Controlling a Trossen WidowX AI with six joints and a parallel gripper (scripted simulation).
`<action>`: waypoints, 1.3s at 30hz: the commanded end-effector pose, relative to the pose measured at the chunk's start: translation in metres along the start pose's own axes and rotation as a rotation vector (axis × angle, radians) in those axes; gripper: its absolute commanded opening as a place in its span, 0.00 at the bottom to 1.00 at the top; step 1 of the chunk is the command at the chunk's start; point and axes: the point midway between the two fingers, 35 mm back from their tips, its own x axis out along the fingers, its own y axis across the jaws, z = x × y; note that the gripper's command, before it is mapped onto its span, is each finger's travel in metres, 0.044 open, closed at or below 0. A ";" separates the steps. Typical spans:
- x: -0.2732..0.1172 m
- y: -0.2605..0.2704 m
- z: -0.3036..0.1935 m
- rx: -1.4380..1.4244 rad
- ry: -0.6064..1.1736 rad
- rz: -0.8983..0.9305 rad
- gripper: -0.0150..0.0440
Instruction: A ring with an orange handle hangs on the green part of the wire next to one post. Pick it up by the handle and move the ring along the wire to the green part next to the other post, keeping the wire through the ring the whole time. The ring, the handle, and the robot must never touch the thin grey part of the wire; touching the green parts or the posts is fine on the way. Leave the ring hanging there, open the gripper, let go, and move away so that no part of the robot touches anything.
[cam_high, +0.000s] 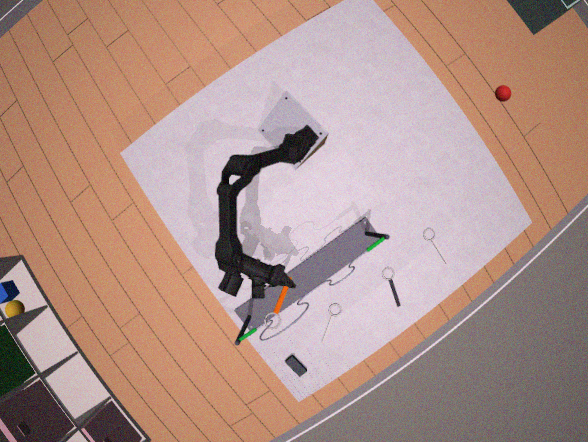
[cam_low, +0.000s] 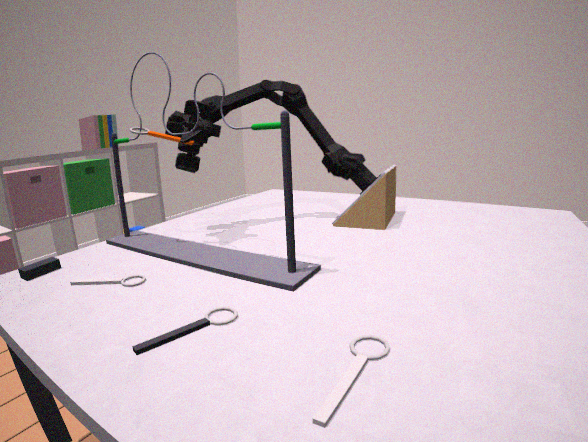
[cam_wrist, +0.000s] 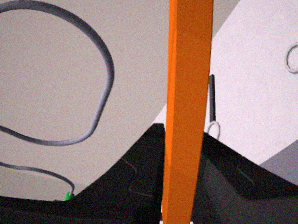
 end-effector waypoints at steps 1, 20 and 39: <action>-0.003 0.012 0.000 0.038 -0.005 0.031 0.00; -0.005 0.038 0.004 0.198 -0.006 0.117 0.00; -0.008 0.055 0.008 0.308 -0.005 0.173 0.00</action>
